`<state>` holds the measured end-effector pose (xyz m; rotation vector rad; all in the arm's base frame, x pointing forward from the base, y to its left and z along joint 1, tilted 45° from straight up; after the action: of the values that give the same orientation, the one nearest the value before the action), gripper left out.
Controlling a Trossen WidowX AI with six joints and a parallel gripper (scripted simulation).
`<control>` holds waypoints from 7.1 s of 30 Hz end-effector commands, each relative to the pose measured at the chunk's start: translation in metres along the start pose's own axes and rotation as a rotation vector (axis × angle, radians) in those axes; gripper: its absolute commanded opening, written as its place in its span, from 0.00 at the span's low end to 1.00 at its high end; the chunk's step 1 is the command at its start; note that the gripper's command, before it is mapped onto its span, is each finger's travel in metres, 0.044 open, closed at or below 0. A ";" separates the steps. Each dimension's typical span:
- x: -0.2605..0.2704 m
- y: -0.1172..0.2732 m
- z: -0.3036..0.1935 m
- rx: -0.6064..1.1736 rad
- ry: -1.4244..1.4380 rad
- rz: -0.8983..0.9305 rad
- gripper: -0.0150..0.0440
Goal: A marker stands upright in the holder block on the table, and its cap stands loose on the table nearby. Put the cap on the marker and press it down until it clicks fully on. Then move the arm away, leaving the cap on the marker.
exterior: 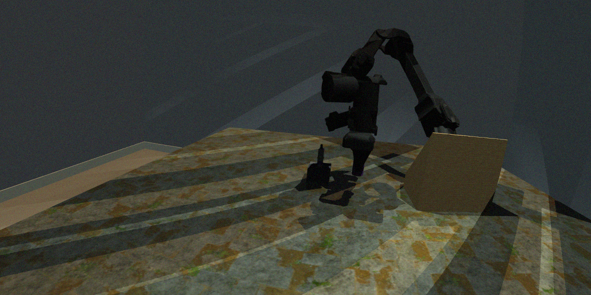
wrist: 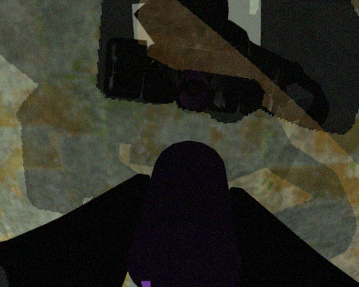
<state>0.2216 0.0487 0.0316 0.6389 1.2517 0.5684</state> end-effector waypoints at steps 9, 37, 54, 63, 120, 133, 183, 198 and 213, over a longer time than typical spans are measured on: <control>-0.012 0.015 0.035 0.000 -0.003 0.013 0.25; -0.064 0.049 0.105 -0.005 -0.008 0.007 0.25; -0.083 0.051 0.120 -0.004 -0.006 0.002 0.25; -0.082 0.041 0.121 -0.004 -0.006 0.003 0.25; -0.082 0.010 0.122 -0.004 -0.012 0.004 1.00; -0.083 0.071 0.121 -0.003 0.080 0.004 0.87; -0.083 0.033 0.121 -0.004 0.172 0.001 0.25; -0.081 0.034 0.123 -0.016 0.166 0.012 0.25; -0.081 0.120 0.123 -0.013 0.167 0.013 0.39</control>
<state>0.3177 0.0594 0.1937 0.5863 1.4025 0.6583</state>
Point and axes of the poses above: the point midway between the two fingers, 35 mm back from their tips, its own y axis back along the fingers, its own x axis across the jaws, z = x × y, the point moved 7 cm from there along y, back along the fingers, and after that the axes turned 3 degrees about -y, right-handed, at the moved point
